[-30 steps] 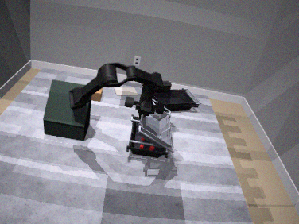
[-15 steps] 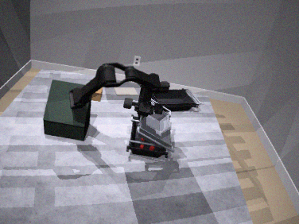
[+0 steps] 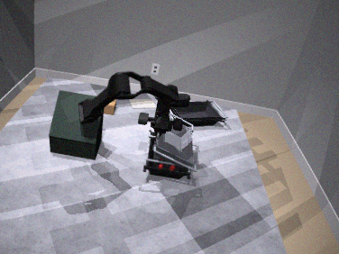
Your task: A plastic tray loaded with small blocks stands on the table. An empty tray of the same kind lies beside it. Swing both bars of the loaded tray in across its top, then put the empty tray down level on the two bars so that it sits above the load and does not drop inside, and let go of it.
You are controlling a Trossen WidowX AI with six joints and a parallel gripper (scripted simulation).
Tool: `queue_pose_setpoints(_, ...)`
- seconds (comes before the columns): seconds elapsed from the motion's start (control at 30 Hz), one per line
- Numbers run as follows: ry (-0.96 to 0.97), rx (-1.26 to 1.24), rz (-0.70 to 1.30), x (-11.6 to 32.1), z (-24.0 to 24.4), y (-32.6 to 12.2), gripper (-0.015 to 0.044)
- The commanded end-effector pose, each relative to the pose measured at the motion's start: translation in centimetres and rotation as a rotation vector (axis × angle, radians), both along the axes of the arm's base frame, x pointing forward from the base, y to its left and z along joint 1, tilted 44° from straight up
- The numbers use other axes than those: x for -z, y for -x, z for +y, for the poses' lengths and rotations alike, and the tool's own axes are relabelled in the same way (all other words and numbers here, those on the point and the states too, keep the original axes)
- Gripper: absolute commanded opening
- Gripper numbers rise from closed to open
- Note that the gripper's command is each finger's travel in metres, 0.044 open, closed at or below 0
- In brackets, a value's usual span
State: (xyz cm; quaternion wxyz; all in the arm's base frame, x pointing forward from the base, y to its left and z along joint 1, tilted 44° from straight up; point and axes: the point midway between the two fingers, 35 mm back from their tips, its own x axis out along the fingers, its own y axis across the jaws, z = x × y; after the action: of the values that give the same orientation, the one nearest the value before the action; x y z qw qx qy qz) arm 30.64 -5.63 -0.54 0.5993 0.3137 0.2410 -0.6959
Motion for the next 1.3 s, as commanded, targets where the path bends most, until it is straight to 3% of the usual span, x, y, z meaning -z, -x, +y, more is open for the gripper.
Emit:
queue_pose_setpoints(0.0,0.0,0.005,0.007,0.4,-0.4,0.5,0.0)
queue_pose_setpoints(1.27,0.001,0.005,0.008,2.2,-1.9,1.7,0.0)
